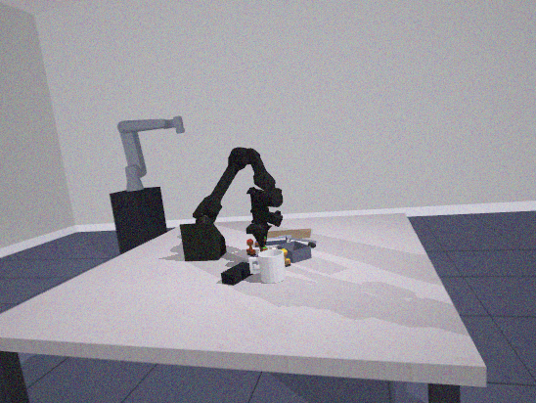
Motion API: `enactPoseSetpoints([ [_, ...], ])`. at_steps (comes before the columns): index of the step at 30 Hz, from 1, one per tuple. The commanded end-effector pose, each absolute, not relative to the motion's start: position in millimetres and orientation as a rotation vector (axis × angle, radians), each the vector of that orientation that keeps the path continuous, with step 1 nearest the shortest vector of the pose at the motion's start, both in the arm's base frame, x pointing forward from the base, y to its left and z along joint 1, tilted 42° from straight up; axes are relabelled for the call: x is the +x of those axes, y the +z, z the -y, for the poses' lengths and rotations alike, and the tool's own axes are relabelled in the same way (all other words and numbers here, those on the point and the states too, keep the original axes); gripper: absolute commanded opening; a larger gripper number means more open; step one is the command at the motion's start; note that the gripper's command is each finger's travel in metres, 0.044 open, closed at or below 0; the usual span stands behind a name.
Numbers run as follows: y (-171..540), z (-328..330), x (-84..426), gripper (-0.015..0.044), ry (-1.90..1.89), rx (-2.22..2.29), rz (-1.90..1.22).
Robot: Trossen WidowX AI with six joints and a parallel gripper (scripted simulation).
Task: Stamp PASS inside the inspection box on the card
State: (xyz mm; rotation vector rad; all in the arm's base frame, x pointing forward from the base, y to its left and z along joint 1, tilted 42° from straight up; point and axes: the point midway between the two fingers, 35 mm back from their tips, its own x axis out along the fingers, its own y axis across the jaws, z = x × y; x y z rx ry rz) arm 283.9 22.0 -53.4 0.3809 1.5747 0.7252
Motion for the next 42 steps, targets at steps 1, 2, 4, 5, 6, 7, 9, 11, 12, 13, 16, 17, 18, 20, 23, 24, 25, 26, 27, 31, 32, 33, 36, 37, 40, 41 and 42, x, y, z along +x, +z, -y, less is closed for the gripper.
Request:
enactPoseSetpoints([
  [1, -55.7, -24.2, 283.4, 0.0000, 0.723, 0.388, -1.574],
  [2, -56.2, -24.6, 283.2, 0.0000, 0.723, 0.388, -1.574],
  [4, -57.1, -25.5, 282.9, 0.0000, 0.723, 0.388, -1.574],
  [5, -57.6, -25.9, 282.8, 0.0000, 0.724, 0.388, -1.574],
  [6, -58.1, -26.3, 282.7, 0.0000, 0.724, 0.388, -1.574],
  [7, -58.5, -26.8, 282.5, 0.0000, 0.724, 0.388, -1.574],
  [9, -59.5, -27.6, 282.2, 0.0000, 0.724, 0.388, -1.574],
  [11, -60.4, -28.5, 281.9, 0.0000, 0.724, 0.388, -1.574],
  [12, -60.8, -28.9, 281.7, 0.0000, 0.724, 0.388, -1.574],
  [13, -61.3, -29.3, 281.6, 0.0000, 0.724, 0.388, -1.574],
  [16, -62.0, -30.0, 281.4, 0.0000, 0.725, 0.388, -1.574],
  [17, -62.0, -30.0, 281.4, 0.0000, 0.725, 0.388, -1.574],
  [18, -62.0, -30.0, 281.4, 0.0000, 0.725, 0.388, -1.574],
  [20, -62.4, -30.3, 281.3, 0.0000, 0.727, 0.386, -1.573],
  [23, -62.8, -30.7, 281.2, 0.0000, 0.729, 0.384, -1.572],
  [24, -62.9, -30.8, 281.2, 0.0000, 0.729, 0.384, -1.572],
  [25, -63.1, -31.0, 281.2, 0.0000, 0.729, 0.384, -1.572],
  [26, -63.4, -31.2, 281.1, 0.0000, 0.729, 0.384, -1.572],
  [27, -63.5, -31.3, 281.1, 0.0000, 0.729, 0.384, -1.572],
  [31, -64.1, -31.9, 280.9, 0.0000, 0.729, 0.384, -1.572],
  [32, -64.3, -32.0, 280.9, 0.0000, 0.729, 0.384, -1.572],
  [33, -64.3, -32.0, 280.9, 0.0000, 0.729, 0.384, -1.572],
  [36, -64.9, -32.5, 280.8, 0.0000, 0.729, 0.384, -1.571],
  [37, -65.0, -32.6, 280.8, 0.0000, 0.729, 0.384, -1.571],
  [40, -65.0, -32.6, 280.8, 0.0000, 0.729, 0.384, -1.571],
  [41, -65.0, -32.6, 280.8, 0.0000, 0.729, 0.384, -1.571],
  [42, -65.0, -32.6, 280.8, 0.0000, 0.729, 0.384, -1.571],
])
